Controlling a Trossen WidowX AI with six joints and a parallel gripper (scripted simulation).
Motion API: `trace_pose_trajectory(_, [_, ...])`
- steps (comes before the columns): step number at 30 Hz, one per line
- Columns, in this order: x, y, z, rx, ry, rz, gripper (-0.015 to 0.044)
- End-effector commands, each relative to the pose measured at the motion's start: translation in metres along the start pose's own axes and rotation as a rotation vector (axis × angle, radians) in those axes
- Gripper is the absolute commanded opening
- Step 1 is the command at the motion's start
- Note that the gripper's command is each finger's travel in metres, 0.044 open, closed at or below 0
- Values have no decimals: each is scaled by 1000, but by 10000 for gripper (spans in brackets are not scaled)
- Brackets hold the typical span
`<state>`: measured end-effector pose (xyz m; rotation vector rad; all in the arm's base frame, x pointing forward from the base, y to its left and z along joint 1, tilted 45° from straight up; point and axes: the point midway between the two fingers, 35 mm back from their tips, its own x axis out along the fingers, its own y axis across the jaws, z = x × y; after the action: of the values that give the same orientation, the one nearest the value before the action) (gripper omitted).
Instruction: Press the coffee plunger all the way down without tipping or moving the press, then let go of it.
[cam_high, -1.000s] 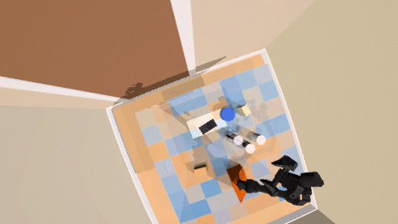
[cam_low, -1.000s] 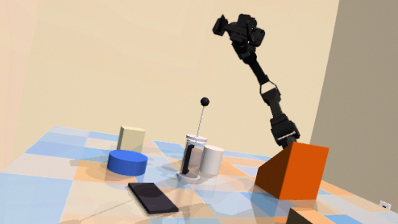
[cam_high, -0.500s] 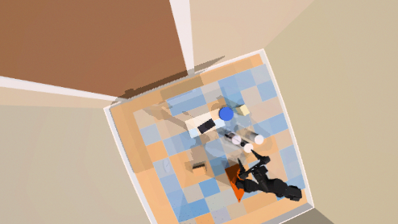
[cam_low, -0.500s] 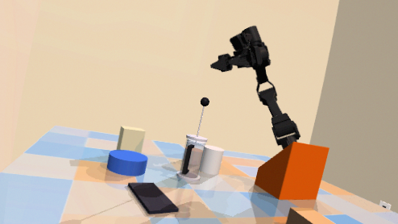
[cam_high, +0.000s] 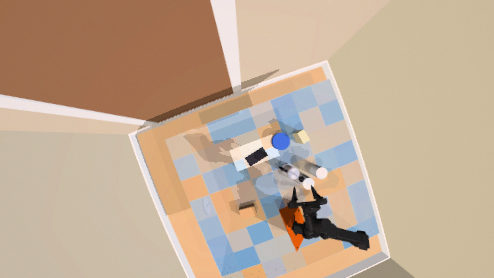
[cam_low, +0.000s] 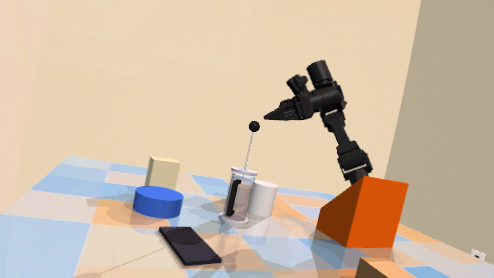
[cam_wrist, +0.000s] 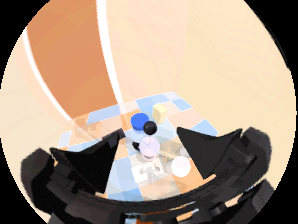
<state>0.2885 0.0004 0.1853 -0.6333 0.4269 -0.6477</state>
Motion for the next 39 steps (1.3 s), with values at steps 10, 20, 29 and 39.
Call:
trace_pose_trajectory(10, [13,-4,-8,12,-1,-22,440])
trace_pose_trajectory(20, [29,-4,-8,13,-1,-21,440])
trace_pose_trajectory(29, [43,-6,-8,12,-7,-24,440])
trace_pose_trajectory(39, [44,-6,-8,11,-7,-25,230])
